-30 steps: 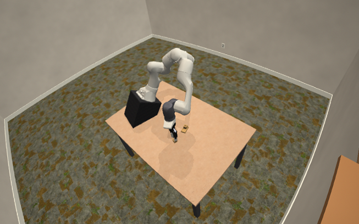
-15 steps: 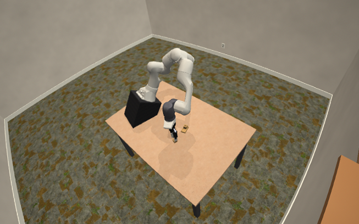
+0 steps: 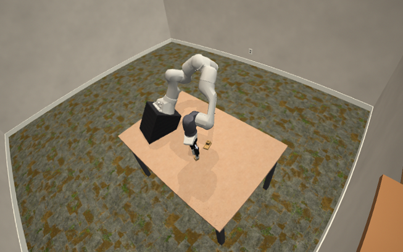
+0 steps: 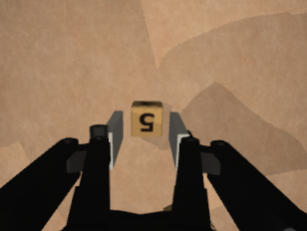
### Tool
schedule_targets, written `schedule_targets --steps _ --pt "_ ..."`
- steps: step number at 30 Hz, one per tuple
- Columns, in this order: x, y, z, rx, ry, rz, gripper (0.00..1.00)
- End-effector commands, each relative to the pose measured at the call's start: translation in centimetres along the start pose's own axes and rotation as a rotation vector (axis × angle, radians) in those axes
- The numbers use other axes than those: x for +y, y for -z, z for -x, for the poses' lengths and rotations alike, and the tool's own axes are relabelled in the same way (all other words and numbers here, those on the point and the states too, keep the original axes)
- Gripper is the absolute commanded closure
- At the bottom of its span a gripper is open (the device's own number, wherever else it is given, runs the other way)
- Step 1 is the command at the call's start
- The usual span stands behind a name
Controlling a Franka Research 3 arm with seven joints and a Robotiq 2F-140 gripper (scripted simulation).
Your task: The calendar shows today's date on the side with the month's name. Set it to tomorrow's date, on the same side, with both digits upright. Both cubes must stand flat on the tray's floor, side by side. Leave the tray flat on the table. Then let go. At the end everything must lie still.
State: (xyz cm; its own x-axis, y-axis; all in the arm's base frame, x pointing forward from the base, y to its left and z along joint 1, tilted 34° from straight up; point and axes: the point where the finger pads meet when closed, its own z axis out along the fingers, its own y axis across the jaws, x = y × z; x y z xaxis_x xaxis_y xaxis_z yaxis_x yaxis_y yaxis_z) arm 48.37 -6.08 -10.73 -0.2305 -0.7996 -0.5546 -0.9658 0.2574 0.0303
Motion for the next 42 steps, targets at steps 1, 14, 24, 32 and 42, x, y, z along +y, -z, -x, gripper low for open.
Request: schedule_targets --steps 1,14,24,32,42 --pt "-0.1 0.0 0.0 -0.001 0.001 -0.002 0.71" --pt "-0.1 0.0 0.0 -0.001 0.001 -0.002 0.71" --pt "-0.1 0.0 0.0 -0.001 0.001 -0.002 0.71" --pt "-0.1 1.3 0.0 -0.001 0.001 -0.002 0.71" --pt "-0.1 3.5 0.0 -0.001 0.001 -0.002 0.71"
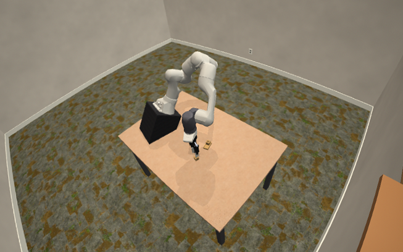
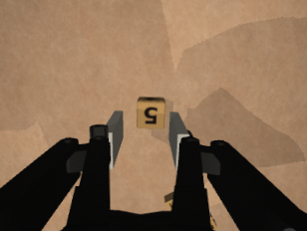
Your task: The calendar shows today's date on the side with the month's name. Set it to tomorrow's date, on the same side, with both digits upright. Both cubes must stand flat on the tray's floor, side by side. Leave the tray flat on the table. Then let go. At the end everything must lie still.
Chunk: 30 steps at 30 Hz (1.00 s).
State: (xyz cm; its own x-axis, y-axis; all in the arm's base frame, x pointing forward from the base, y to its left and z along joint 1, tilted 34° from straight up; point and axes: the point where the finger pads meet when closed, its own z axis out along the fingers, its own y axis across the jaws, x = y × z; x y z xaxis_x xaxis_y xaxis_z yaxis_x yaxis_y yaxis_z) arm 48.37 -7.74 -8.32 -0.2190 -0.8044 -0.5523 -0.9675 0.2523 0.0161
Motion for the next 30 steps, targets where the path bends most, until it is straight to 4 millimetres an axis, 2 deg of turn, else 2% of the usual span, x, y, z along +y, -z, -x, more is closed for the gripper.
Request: schedule_targets --steps 1,12,20,30 --pt "0.25 0.77 0.01 -0.004 -0.012 0.007 0.71" --pt "0.39 0.93 -0.05 0.031 -0.014 0.014 0.71" --pt "0.29 0.97 0.30 0.250 -0.012 0.011 0.71" --pt "0.46 0.84 0.55 0.302 -0.015 0.019 0.71"
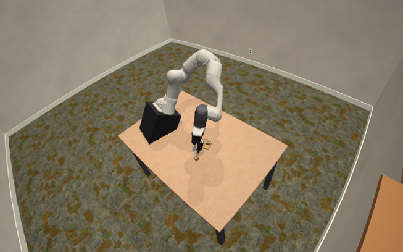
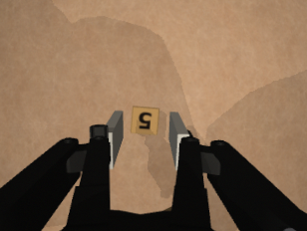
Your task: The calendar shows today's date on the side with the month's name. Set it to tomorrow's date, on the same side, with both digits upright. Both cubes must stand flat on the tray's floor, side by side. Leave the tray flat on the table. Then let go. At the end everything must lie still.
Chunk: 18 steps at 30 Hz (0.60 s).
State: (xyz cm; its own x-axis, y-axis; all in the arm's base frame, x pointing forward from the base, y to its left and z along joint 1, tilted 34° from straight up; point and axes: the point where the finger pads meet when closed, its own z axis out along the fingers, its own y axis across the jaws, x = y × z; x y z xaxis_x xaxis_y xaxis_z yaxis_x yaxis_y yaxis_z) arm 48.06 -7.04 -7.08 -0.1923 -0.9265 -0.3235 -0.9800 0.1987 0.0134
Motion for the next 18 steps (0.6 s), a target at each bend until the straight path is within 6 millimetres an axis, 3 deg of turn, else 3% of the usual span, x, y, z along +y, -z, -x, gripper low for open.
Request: schedule_targets --steps 1,8,18 --pt "0.07 -0.06 -0.67 0.069 -0.066 0.011 0.71" --pt "-0.15 0.03 -0.32 0.247 -0.064 0.007 0.71" --pt "-0.19 -0.06 0.14 0.275 -0.063 0.007 0.71"
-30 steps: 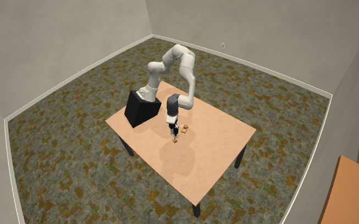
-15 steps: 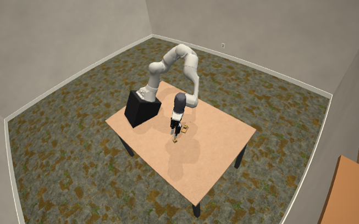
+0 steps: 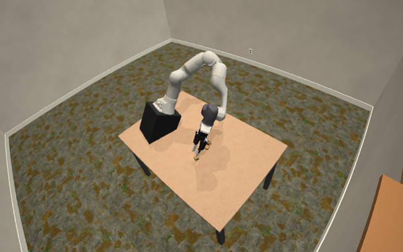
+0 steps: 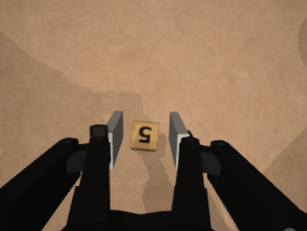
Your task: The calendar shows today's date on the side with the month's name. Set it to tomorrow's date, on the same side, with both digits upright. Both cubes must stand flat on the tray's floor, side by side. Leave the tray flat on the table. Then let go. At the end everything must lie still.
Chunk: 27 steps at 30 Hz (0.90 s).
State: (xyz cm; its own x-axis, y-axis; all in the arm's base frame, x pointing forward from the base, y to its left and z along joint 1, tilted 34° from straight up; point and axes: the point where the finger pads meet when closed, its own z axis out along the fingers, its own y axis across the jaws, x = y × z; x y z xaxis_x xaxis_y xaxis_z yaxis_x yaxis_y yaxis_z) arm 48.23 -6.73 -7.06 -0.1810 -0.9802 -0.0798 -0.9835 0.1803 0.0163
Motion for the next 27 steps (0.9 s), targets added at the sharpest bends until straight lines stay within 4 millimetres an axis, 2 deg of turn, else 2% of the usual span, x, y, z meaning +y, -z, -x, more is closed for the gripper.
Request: schedule_targets --steps 1,13,27 --pt "-0.04 -0.08 -0.17 0.035 -0.081 0.013 0.71" --pt "-0.12 -0.05 0.10 0.264 -0.079 0.019 0.71" --pt "-0.21 -0.03 0.46 0.274 -0.079 0.017 0.71"
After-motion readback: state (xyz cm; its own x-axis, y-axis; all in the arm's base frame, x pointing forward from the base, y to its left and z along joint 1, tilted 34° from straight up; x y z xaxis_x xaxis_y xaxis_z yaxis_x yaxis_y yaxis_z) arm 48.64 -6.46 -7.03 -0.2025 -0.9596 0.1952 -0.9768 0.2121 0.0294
